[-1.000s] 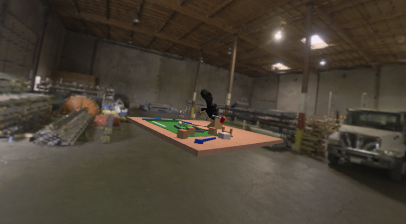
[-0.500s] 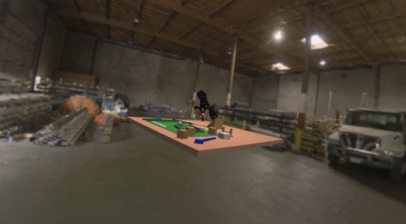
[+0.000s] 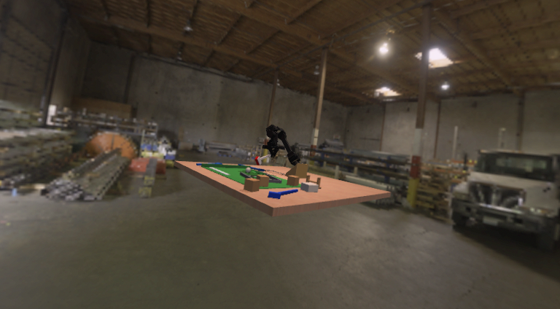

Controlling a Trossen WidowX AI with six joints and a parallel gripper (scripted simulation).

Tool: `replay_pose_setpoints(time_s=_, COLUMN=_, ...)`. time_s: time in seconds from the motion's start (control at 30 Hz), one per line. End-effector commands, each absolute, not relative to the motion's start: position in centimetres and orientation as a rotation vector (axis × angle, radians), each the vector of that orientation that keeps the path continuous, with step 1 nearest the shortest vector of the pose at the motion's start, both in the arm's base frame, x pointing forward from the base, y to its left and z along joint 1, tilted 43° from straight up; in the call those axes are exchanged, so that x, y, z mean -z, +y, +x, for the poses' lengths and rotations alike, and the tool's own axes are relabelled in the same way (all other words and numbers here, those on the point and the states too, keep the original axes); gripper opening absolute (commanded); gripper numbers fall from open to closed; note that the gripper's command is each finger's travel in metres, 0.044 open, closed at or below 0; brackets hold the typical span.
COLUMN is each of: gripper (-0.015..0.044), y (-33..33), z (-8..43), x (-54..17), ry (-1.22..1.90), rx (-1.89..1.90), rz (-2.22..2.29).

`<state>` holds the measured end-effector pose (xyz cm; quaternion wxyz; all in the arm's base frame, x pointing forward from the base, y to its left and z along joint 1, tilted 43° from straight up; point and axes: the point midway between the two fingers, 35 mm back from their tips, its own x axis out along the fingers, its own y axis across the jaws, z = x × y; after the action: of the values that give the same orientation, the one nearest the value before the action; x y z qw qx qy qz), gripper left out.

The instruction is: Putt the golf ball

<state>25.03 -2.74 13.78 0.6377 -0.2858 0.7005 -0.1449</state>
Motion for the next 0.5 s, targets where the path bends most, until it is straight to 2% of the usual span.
replay_pose_setpoints(time_s=0.0, gripper=0.0000, y=-4.2, z=23.8, x=-15.4, ry=1.561, rx=0.435, rz=-0.582)
replay_pose_setpoints(time_s=0.47, gripper=0.0000, y=-9.2, z=17.9, x=-20.0, ry=1.412, rx=0.826, rz=-0.308)
